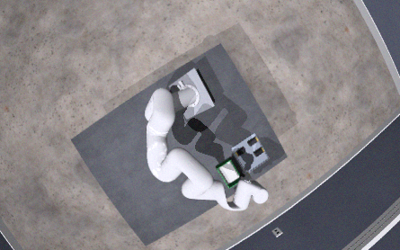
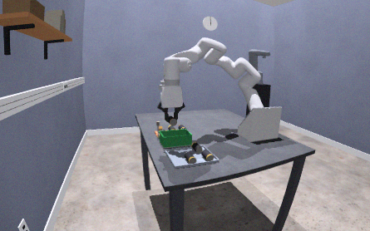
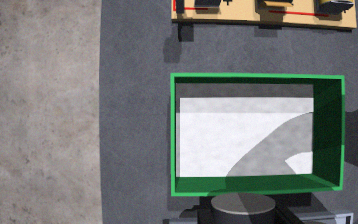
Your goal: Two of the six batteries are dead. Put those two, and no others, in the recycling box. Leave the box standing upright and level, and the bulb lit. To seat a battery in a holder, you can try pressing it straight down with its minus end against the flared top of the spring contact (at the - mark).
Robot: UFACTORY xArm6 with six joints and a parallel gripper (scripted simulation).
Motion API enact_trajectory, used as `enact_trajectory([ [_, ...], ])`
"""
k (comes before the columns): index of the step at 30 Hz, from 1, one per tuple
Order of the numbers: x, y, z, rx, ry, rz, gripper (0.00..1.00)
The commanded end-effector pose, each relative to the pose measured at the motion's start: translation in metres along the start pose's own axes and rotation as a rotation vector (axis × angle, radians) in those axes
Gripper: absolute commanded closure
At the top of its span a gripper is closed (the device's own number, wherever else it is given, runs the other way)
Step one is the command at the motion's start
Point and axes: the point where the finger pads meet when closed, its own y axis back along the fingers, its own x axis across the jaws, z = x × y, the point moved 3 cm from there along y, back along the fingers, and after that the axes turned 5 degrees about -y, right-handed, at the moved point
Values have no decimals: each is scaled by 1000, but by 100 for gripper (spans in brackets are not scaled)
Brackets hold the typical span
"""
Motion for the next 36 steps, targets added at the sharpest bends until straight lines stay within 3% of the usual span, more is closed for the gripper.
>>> enact_trajectory([
  [1,-1,2,52,2,-5,2,72],
  [9,0,2,73,2,-5,2,72],
  [33,1,2,73,2,-6,2,72],
  [36,1,-9,73,2,-6,2,72],
])
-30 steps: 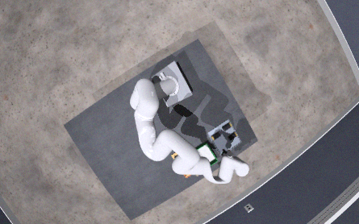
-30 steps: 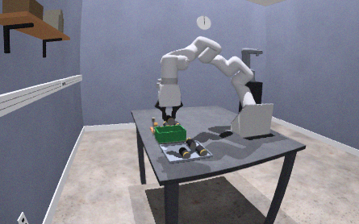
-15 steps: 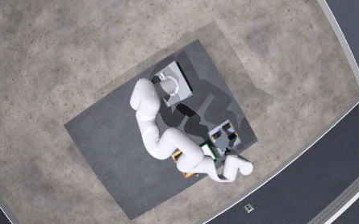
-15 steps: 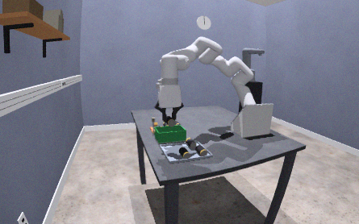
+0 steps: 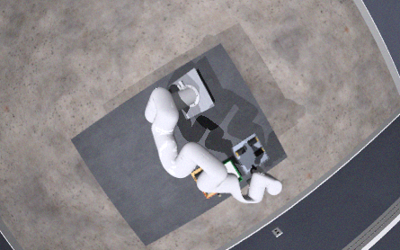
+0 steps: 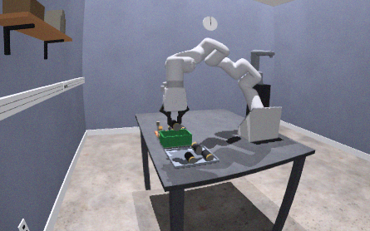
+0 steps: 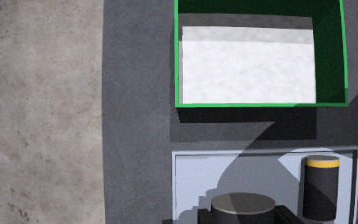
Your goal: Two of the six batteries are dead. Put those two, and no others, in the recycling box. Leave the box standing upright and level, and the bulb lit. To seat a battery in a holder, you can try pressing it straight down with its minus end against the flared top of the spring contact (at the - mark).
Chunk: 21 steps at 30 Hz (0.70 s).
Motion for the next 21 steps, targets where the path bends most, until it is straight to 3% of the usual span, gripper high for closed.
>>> enact_trajectory([
  [1,-1,-20,0,-2,-1,-3,72],
  [2,-1,-34,0,-2,-1,-3,72],
  [4,-1,-34,0,-2,-1,-3,72],
  [6,-1,-61,0,-2,-1,-3,72],
  [8,-1,-74,0,-2,-1,-3,72],
  [21,-1,-75,0,-2,-1,-3,72],
])
